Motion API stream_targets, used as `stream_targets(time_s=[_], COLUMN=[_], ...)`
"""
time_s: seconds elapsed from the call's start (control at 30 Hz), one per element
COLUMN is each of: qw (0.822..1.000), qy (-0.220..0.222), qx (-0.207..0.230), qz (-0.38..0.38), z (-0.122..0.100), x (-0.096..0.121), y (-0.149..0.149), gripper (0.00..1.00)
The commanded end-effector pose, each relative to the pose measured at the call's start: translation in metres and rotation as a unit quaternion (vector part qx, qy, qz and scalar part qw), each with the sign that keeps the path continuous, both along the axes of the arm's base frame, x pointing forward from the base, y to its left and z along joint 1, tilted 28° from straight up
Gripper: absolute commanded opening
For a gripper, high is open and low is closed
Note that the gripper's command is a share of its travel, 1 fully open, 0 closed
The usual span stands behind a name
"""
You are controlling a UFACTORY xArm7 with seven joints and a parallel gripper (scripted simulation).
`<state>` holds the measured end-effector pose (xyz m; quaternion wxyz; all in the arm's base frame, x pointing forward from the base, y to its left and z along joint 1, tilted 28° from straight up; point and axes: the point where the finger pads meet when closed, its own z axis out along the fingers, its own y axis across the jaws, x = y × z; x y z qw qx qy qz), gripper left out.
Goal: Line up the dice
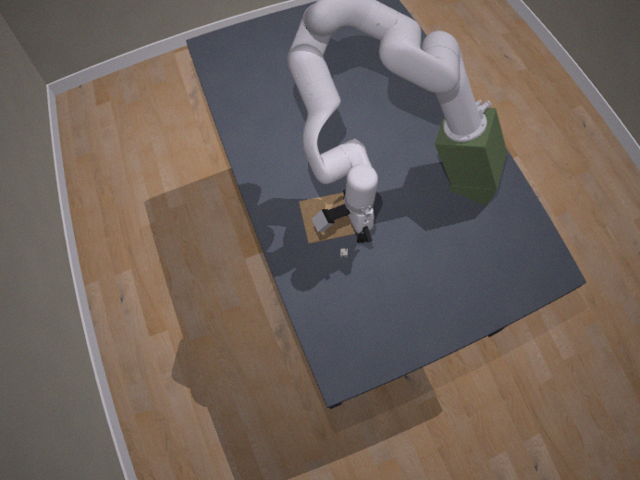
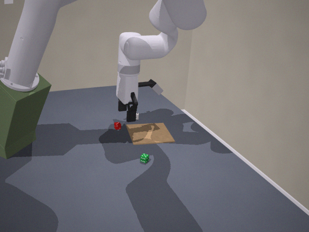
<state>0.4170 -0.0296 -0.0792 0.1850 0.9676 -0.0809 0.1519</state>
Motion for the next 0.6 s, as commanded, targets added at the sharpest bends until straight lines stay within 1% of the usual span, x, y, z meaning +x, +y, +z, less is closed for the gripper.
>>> stream_targets(time_s=[0.0,0.03,0.23,0.33,0.43,0.57], qw=[1.0,1.0,1.0,1.0,1.0,1.0], qy=[-0.001,-0.001,-0.001,-0.001,-0.001,-0.001], qx=[0.0,0.0,0.0,0.0,0.0,0.0], qz=[0.001,0.001,0.001,0.001,0.001,0.001], z=[0.003,0.003,0.008,0.009,0.01,0.01], x=[0.02,0.02,0.065,0.081,0.089,0.09], y=[0.01,0.01,0.03,0.037,0.041,0.042], gripper=[1.0,1.0,1.0,1.0,1.0,1.0])
